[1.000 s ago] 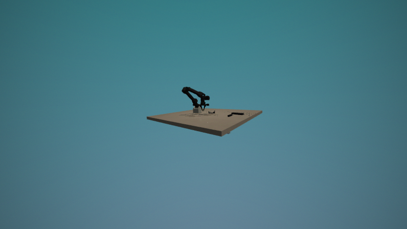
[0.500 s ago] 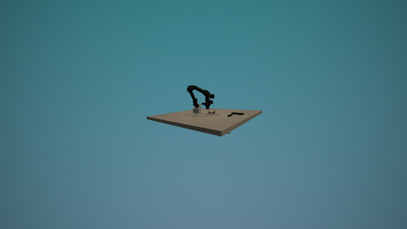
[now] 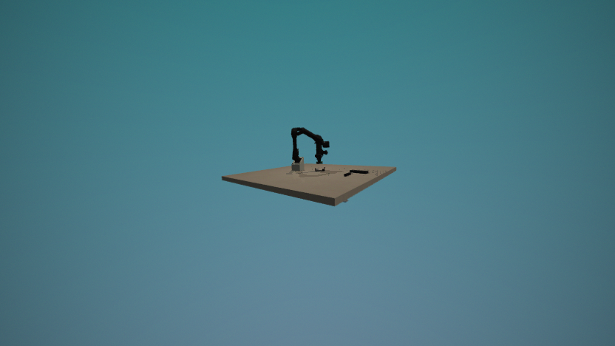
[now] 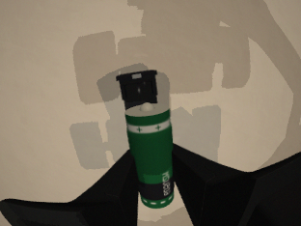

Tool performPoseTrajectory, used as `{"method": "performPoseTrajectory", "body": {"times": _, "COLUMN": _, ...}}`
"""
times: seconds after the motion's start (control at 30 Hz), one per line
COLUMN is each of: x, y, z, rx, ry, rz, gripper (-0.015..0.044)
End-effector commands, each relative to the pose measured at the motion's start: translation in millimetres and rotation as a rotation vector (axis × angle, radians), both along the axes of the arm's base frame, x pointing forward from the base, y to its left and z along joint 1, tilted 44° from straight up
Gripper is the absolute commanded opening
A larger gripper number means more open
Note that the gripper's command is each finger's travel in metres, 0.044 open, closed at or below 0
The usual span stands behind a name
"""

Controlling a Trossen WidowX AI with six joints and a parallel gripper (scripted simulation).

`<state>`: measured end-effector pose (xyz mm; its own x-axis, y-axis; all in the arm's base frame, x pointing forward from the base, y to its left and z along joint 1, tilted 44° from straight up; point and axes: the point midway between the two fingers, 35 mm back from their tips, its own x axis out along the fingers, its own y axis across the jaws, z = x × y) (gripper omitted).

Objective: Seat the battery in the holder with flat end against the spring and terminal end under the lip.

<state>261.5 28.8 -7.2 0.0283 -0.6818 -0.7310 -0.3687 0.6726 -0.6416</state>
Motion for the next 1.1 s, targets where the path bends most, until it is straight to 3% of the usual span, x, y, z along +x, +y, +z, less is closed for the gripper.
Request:
{"method": "performPoseTrajectory", "body": {"times": 0.0, "x": 2.3, "y": 4.4, "z": -2.4, "rx": 0.002, "ry": 0.025, "rz": 0.027, "gripper": 0.0082}}
{"method": "performPoseTrajectory", "body": {"times": 1.07, "x": 9.6, "y": -23.9, "z": -32.6, "rx": 0.124, "ry": -0.15, "rz": 0.191, "gripper": 0.0082}}
